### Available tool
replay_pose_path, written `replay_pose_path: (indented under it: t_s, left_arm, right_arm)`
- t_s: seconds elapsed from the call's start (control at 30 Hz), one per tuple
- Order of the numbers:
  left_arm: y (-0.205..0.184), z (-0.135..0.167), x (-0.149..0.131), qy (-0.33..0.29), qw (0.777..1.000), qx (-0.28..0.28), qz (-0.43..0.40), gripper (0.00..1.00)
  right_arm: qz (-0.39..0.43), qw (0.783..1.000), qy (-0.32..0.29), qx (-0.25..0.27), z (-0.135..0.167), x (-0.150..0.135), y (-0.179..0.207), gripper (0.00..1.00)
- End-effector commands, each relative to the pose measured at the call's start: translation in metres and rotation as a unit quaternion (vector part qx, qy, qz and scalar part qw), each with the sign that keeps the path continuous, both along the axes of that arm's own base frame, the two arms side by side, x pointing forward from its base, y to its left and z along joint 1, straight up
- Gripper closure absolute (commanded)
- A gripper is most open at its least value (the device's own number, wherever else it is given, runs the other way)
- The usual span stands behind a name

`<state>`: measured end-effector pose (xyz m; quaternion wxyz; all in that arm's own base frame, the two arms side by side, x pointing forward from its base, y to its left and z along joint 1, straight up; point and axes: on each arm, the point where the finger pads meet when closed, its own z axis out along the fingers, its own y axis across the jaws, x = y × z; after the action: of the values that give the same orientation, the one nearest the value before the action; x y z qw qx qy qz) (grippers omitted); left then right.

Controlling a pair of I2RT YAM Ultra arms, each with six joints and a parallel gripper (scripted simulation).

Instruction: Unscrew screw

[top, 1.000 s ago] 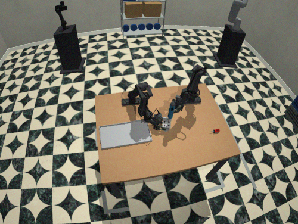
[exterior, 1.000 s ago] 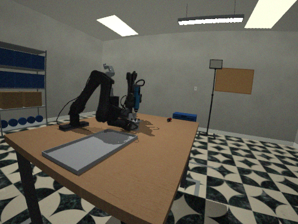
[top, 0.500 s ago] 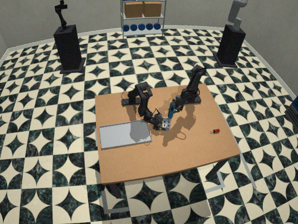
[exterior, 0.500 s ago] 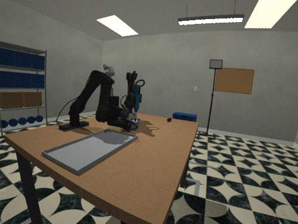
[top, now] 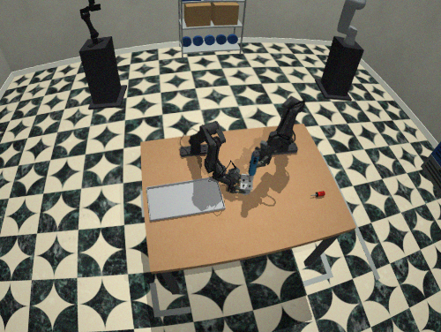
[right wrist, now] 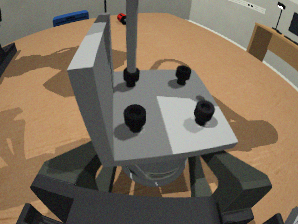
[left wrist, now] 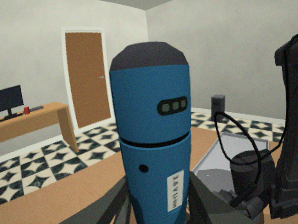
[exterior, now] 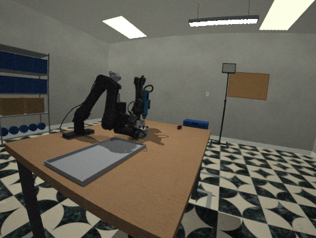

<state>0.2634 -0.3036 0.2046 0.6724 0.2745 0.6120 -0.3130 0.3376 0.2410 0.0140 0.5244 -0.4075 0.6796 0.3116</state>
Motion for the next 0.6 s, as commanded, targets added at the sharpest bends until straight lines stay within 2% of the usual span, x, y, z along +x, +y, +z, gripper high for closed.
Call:
replay_pose_path:
  t_s: [0.0, 0.13, 0.3, 0.57]
  left_arm:
    - [0.000, 0.006, 0.002, -0.009, 1.000, -0.014, -0.001, 0.58]
    - [0.002, 0.002, 0.000, -0.007, 1.000, -0.012, -0.001, 0.58]
    - [-0.002, 0.016, 0.004, -0.019, 0.999, -0.026, -0.001, 0.58]
    - [-0.003, 0.015, 0.004, -0.022, 0.999, -0.029, -0.001, 0.58]
  right_arm:
    - [0.008, 1.000, 0.004, -0.001, -0.005, 0.003, 0.007, 0.41]
    - [0.008, 1.000, 0.004, -0.001, -0.005, 0.003, 0.007, 0.41]
    - [0.008, 1.000, 0.004, -0.001, -0.005, 0.003, 0.007, 0.41]
    - [0.008, 1.000, 0.004, -0.001, -0.005, 0.003, 0.007, 0.41]
